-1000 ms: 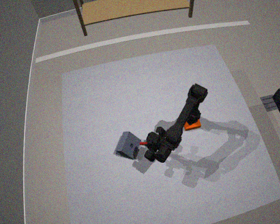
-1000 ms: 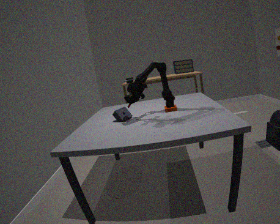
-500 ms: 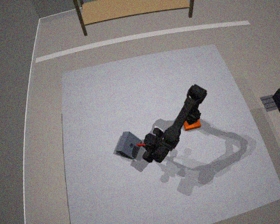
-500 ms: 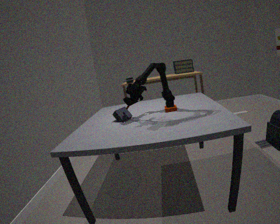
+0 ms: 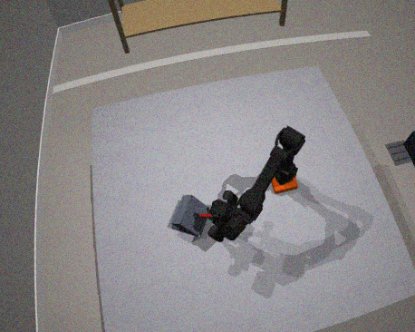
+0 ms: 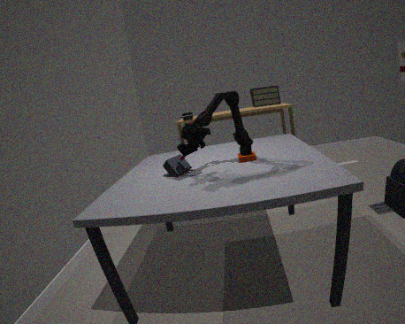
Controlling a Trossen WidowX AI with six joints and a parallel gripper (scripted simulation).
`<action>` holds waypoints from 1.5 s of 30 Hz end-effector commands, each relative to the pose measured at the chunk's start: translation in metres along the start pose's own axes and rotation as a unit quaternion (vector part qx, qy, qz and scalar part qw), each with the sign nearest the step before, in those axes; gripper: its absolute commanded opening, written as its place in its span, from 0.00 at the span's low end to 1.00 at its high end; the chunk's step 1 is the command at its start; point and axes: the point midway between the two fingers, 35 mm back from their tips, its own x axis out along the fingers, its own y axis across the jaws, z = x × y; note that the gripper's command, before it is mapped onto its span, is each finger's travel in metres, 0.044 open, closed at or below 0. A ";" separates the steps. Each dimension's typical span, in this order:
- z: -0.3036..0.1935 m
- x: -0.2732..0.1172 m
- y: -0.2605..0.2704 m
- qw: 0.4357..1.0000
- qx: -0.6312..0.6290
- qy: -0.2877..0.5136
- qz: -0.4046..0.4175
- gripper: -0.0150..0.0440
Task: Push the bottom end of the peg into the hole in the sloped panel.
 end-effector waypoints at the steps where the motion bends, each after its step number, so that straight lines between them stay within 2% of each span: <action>1: -0.004 0.006 -0.002 1.000 -0.010 -0.002 -0.005 0.25; 34: -0.004 0.031 -0.002 1.000 -0.011 -0.003 -0.005 0.25; 45: 0.000 0.028 -0.002 1.000 -0.004 -0.008 -0.003 0.25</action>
